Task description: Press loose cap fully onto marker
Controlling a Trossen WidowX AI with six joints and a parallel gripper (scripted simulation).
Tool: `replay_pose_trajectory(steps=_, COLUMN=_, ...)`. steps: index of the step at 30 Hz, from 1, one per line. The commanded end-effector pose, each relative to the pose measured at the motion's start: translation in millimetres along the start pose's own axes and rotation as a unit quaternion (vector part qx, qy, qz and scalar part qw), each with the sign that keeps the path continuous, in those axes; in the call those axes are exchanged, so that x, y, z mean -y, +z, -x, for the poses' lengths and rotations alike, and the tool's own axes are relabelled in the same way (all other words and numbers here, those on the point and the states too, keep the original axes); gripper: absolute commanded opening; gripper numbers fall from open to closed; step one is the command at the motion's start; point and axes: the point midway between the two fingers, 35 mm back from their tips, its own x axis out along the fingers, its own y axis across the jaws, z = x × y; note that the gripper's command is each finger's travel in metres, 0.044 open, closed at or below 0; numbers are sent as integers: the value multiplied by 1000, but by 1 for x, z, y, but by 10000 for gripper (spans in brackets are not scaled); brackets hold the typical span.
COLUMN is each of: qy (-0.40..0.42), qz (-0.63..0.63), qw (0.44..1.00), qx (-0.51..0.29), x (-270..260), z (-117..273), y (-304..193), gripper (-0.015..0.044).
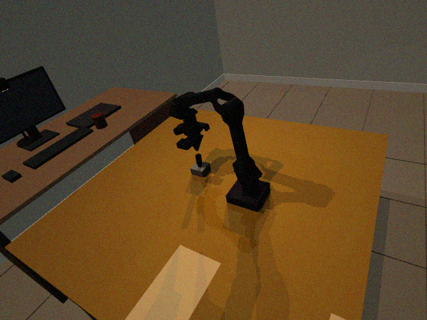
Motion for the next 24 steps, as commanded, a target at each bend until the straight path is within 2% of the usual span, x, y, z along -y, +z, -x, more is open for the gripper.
replay_pose_trajectory(steps=1, qy=3, qz=2, qw=1000, qx=0, x=-1, z=-5, y=0, gripper=0)
replay_pose_trajectory(steps=24, qy=3, qz=2, qw=1000, qx=0, x=-1, z=-38, y=0, gripper=0)
